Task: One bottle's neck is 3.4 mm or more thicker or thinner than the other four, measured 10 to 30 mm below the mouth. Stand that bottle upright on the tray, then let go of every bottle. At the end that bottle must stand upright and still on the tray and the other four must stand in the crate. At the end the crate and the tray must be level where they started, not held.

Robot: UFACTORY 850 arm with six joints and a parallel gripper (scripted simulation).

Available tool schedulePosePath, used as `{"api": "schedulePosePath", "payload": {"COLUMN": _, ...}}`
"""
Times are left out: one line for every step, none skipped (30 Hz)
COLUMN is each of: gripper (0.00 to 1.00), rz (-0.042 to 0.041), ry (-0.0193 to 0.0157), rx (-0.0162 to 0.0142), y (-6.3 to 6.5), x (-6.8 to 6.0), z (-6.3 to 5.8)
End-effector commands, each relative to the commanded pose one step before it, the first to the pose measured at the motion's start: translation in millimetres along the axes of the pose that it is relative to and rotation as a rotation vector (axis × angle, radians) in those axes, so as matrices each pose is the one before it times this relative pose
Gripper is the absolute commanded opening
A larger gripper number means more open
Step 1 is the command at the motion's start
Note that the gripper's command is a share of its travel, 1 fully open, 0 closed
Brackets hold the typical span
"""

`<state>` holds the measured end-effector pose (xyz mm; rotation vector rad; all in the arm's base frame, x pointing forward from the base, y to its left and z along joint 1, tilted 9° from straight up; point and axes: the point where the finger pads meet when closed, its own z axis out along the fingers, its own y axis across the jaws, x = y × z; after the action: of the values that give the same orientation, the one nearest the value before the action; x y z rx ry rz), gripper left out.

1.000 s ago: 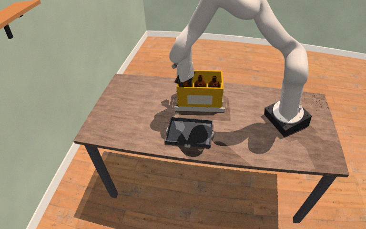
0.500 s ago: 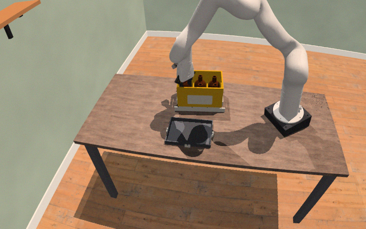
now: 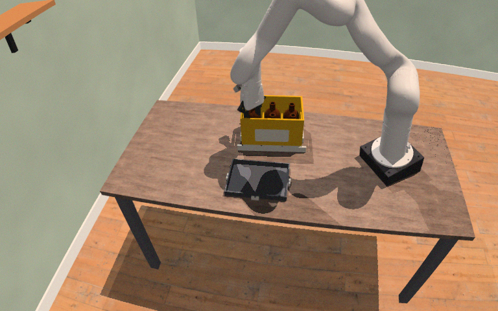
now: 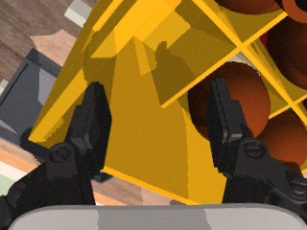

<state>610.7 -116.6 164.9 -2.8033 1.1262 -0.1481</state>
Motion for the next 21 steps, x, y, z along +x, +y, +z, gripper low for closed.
{"api": "schedulePosePath", "payload": {"gripper": 0.65, "rz": -0.00006, "ry": 0.00148, "rx": 0.0009, "y": -0.43, "x": 0.63, "z": -6.67}}
{"api": "schedulePosePath", "payload": {"gripper": 0.65, "rz": 0.0, "ry": 0.0, "rx": -0.00001, "y": 0.0, "x": 0.0, "z": -2.48}}
{"api": "schedulePosePath", "payload": {"gripper": 0.65, "rz": 0.0, "ry": 0.0, "rx": 0.0, "y": 0.0, "x": 0.0, "z": -2.7}}
{"api": "schedulePosePath", "payload": {"gripper": 0.65, "rz": 0.0, "ry": 0.0, "rx": 0.0, "y": 0.0, "x": 0.0, "z": -2.9}}
{"api": "schedulePosePath", "payload": {"gripper": 0.65, "rz": 0.0, "ry": 0.0, "rx": 0.0, "y": 0.0, "x": 0.0, "z": -3.09}}
{"api": "schedulePosePath", "payload": {"gripper": 0.65, "rz": 0.0, "ry": 0.0, "rx": 0.0, "y": 0.0, "x": 0.0, "z": -3.25}}
{"api": "schedulePosePath", "payload": {"gripper": 0.65, "rz": 0.0, "ry": 0.0, "rx": 0.0, "y": 0.0, "x": 0.0, "z": -3.39}}
{"api": "schedulePosePath", "payload": {"gripper": 0.65, "rz": 0.0, "ry": 0.0, "rx": 0.0, "y": 0.0, "x": 0.0, "z": -3.52}}
{"api": "schedulePosePath", "payload": {"gripper": 0.65, "rz": 0.0, "ry": 0.0, "rx": 0.0, "y": 0.0, "x": 0.0, "z": -3.59}}
{"api": "schedulePosePath", "payload": {"gripper": 0.65, "rz": 0.0, "ry": 0.0, "rx": 0.0, "y": 0.0, "x": 0.0, "z": -3.63}}
{"api": "schedulePosePath", "payload": {"gripper": 0.65, "rz": 0.0, "ry": 0.0, "rx": 0.0, "y": 0.0, "x": 0.0, "z": -3.62}}
{"api": "schedulePosePath", "payload": {"gripper": 0.65, "rz": 0.0, "ry": 0.0, "rx": 0.0, "y": 0.0, "x": 0.0, "z": -3.58}}
{"api": "schedulePosePath", "payload": {"gripper": 0.65, "rz": 0.0, "ry": 0.0, "rx": 0.0, "y": 0.0, "x": 0.0, "z": -3.53}}
{"api": "schedulePosePath", "payload": {"gripper": 0.65, "rz": 0.0, "ry": 0.0, "rx": 0.0, "y": 0.0, "x": 0.0, "z": -3.44}}
{"api": "schedulePosePath", "payload": {"gripper": 0.65, "rz": 0.0, "ry": 0.0, "rx": 0.0, "y": 0.0, "x": 0.0, "z": 0.0}}
{"api": "schedulePosePath", "payload": {"gripper": 0.65, "rz": 0.0, "ry": 0.0, "rx": 0.0, "y": 0.0, "x": 0.0, "z": 0.0}}
{"api": "schedulePosePath", "payload": {"gripper": 0.65, "rz": 0.0, "ry": 0.0, "rx": 0.0, "y": 0.0, "x": 0.0, "z": -3.32}}
{"api": "schedulePosePath", "payload": {"gripper": 0.65, "rz": 0.0, "ry": 0.0, "rx": 0.0, "y": 0.0, "x": 0.0, "z": -3.19}}
{"api": "schedulePosePath", "payload": {"gripper": 0.65, "rz": 0.0, "ry": 0.0, "rx": 0.0, "y": 0.0, "x": 0.0, "z": -3.04}}
{"api": "schedulePosePath", "payload": {"gripper": 0.65, "rz": 0.0, "ry": 0.0, "rx": 0.0, "y": 0.0, "x": 0.0, "z": -2.86}}
{"api": "schedulePosePath", "payload": {"gripper": 0.65, "rz": 0.0, "ry": 0.0, "rx": 0.0, "y": 0.0, "x": 0.0, "z": -2.67}}
